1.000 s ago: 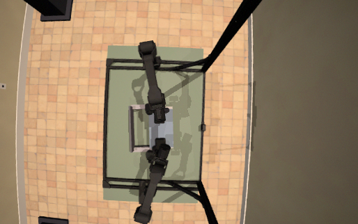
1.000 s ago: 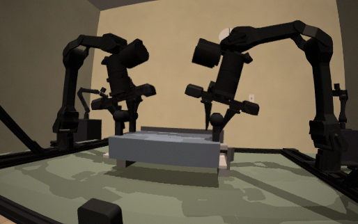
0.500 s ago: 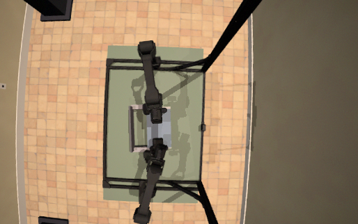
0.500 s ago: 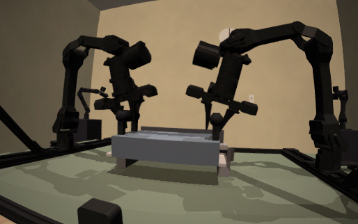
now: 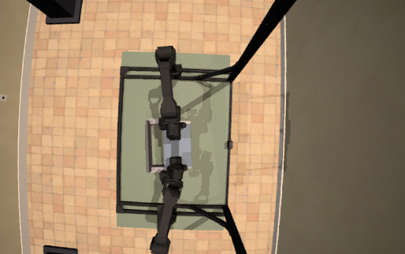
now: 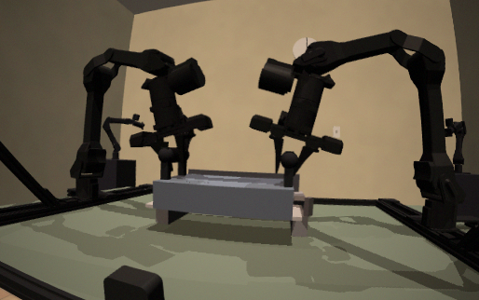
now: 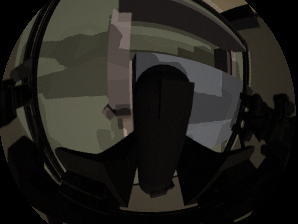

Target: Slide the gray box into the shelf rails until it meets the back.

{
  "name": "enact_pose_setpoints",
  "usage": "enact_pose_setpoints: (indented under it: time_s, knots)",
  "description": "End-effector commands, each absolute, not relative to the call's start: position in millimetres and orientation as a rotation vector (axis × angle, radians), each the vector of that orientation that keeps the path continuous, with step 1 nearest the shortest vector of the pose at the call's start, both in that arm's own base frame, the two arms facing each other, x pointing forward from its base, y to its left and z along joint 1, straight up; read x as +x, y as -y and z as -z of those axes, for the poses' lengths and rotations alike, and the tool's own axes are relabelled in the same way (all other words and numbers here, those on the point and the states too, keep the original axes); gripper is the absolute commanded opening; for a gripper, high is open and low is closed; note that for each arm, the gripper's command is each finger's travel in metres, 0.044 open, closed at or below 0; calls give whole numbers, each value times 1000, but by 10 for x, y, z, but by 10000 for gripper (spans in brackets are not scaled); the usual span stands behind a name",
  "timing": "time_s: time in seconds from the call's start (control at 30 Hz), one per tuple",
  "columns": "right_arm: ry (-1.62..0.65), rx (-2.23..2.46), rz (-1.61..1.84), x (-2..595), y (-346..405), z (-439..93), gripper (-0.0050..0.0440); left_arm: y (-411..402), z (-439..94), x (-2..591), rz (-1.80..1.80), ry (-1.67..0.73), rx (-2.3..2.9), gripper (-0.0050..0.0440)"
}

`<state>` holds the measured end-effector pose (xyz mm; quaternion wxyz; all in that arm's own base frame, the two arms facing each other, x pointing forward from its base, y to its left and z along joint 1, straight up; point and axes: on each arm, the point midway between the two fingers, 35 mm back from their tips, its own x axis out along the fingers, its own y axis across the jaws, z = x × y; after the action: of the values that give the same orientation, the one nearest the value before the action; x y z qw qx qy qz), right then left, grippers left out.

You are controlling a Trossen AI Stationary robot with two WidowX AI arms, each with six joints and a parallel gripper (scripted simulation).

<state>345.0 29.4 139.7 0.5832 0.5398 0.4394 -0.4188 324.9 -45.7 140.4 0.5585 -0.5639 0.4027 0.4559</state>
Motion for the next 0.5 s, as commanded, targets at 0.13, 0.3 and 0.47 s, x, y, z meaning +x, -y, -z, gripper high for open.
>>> enact_pose_setpoints:
  time_s: [0.13, 0.3, 0.47]
  knots:
    - [-1000, 1268, 948, 3467, -216, -1499, 0, 375, -1499, 3246, -1048, -926, -1346, 0]
    - [-1000, 1268, 948, 3470, -159, -1499, 0, 318, -1499, 3242, -1048, -926, -1346, 0]
    - [-1000, 1268, 948, 3474, -104, -1499, 0, 263, -1499, 3239, -1048, -926, -1346, 0]
